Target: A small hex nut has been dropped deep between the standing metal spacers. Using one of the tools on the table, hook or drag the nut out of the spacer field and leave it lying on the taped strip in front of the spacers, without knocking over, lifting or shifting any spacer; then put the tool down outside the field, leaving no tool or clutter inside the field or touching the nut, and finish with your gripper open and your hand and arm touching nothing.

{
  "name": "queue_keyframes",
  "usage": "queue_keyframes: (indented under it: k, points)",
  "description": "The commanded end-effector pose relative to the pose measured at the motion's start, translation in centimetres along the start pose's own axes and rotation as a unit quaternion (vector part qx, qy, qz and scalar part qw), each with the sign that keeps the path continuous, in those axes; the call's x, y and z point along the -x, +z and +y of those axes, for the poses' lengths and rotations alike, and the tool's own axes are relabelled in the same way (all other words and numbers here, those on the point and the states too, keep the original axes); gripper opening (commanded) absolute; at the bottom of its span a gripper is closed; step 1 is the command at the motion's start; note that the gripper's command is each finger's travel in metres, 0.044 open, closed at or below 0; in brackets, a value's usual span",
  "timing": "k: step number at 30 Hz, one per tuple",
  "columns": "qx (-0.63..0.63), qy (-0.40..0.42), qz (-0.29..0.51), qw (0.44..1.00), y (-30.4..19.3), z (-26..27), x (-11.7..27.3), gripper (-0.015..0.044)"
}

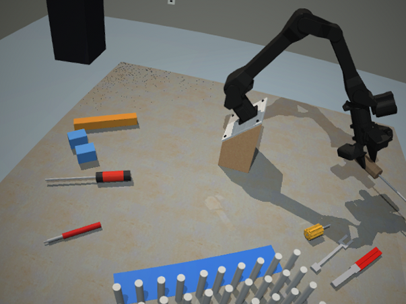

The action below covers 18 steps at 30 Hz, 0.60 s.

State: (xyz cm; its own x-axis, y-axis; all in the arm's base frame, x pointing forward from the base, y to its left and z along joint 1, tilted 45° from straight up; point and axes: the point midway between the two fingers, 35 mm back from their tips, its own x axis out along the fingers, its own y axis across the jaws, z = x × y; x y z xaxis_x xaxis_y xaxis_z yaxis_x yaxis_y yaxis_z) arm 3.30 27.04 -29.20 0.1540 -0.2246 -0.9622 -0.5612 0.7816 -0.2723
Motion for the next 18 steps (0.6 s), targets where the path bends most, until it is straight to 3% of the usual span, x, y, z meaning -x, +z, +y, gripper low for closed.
queue_keyframes:
  k: [1, 8, 18]
  points:
    - [0.001, 0.003, -0.006, 1.0, 1.8, 1.1, 3.1, 0.0]
    - [0.0, 0.0, -0.004, 1.0, 3.6, 1.7, 7.6, 0.0]
    - [-0.003, 0.008, -0.003, 1.0, 6.1, 0.1, 9.1, 0.0]
